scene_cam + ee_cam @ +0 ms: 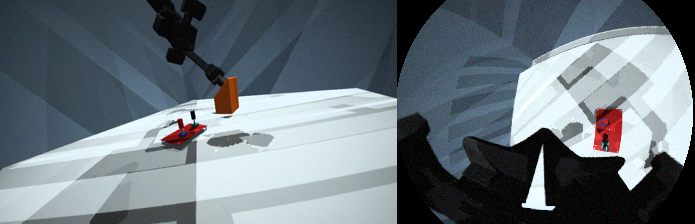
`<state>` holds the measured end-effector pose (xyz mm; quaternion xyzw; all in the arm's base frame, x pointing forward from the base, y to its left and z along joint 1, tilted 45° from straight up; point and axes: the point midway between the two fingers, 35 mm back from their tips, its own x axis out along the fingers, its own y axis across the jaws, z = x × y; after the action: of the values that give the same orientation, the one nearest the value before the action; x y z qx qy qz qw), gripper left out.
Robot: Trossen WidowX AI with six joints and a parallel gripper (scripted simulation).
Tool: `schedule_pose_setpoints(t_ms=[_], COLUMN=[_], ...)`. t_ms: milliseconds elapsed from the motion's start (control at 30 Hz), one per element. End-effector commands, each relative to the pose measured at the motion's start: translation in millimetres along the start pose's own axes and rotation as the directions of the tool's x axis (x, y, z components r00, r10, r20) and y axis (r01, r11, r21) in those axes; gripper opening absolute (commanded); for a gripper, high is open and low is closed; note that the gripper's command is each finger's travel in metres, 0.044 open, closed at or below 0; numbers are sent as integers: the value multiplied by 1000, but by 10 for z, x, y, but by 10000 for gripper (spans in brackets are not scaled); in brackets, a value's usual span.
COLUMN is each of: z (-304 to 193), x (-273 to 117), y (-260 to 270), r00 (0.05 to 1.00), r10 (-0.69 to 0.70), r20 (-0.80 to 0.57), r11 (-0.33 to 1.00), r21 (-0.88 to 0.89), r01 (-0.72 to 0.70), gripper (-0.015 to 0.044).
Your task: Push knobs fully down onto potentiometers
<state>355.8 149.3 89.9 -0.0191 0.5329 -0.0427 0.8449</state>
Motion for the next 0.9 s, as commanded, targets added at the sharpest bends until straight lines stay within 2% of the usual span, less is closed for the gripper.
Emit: schedule_pose_setpoints(t_ms=[0,233,500,700,867], z=[-84,-243,-419,-532,-543], x=[127,298,392,408,407], y=[-230,-664,-1125,-1433,-1465], r00=[993,941,834,732,720], r10=[-112,-310,-508,-630,-643], r20=[-47,-134,-216,-259,-263], r11=[993,947,852,762,751], r21=[-39,-128,-268,-388,-402], r01=[110,294,450,519,524], gripper=[0,0,0,0,0])
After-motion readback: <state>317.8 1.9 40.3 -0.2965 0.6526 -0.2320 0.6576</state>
